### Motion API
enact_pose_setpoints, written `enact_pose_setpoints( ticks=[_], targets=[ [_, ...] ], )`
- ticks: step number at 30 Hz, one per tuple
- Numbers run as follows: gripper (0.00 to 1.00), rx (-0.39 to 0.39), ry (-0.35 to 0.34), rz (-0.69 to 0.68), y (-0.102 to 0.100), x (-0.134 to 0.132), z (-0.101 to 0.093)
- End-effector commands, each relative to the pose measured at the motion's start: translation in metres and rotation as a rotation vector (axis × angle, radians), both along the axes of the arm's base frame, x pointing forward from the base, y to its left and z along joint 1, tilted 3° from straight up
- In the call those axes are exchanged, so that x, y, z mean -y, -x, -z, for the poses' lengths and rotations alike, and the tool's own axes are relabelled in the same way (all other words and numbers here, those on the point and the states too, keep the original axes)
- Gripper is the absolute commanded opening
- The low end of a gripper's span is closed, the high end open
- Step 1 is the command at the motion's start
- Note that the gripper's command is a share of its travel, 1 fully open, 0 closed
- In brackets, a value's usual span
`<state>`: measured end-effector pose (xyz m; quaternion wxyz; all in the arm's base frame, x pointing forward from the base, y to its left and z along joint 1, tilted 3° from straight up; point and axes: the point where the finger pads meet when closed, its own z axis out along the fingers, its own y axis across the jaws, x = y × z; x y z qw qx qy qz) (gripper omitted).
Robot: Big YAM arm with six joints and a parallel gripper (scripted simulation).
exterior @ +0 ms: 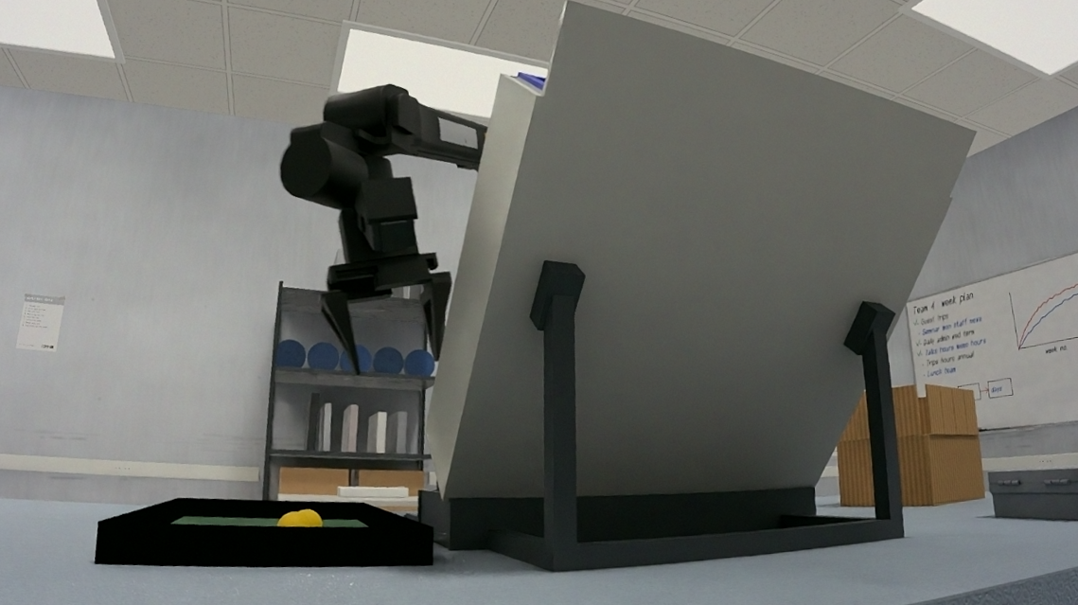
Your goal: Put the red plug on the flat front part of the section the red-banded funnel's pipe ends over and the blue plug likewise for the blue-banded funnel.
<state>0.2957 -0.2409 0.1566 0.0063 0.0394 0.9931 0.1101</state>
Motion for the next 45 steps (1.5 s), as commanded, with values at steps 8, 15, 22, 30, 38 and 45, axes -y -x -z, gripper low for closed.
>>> enact_pose_setpoints(
  ticks=[8, 15, 22, 30, 38, 45],
  targets=[
    [0.80, 0.049, 0.044, -0.020, -0.041, 0.055, -0.012],
    [0.80, 0.047, 0.042, -0.022, -0.052, 0.074, -0.007],
    [0.80, 0.045, 0.039, -0.022, -0.057, 0.082, -0.005],
    [0.80, 0.040, 0.032, -0.018, -0.058, 0.082, -0.005],
    [0.80, 0.037, 0.029, -0.016, -0.058, 0.082, -0.005],
    [0.80, 0.042, 0.036, -0.021, -0.057, 0.082, -0.005]
  ],
)
